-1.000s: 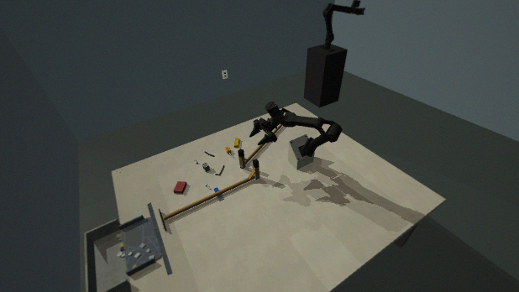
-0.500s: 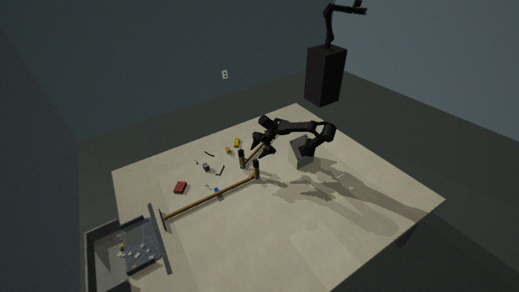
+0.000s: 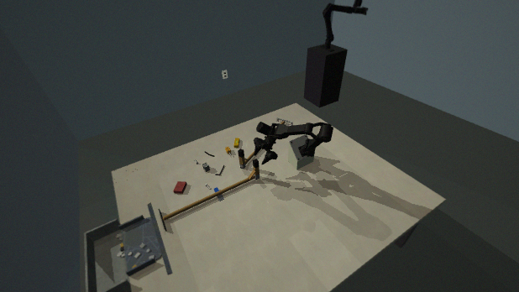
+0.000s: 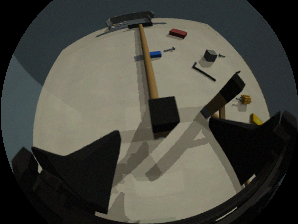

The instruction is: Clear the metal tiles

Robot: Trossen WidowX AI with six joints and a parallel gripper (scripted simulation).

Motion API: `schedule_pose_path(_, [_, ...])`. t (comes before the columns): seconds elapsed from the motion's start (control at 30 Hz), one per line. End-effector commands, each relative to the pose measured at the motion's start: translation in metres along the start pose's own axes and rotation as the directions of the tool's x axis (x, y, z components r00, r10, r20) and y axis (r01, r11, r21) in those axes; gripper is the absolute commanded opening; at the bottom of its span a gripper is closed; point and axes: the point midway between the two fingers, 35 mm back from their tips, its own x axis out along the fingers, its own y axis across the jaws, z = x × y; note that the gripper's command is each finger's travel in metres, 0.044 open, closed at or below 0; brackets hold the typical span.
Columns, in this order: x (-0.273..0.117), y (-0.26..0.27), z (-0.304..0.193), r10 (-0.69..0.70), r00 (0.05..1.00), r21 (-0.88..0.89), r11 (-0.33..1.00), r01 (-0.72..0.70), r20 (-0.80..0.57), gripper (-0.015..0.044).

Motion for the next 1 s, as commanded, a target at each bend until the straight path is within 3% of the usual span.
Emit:
schedule_pose_path(0.0, [-0.01,-0.002,0.006,-0.005,1.0,-0.009,1.0,0.005,-0.001,0.044])
schedule_pose_path(0.43, [-0.045,0.0,0.021,0.004,1.0,-0.014,1.0,-0.004,0.003,0.044])
schedule_pose_path(0.97, [-0.014,0.0,-0.004,0.004,1.0,-0.014,1.0,-0.004,0.004,0.044])
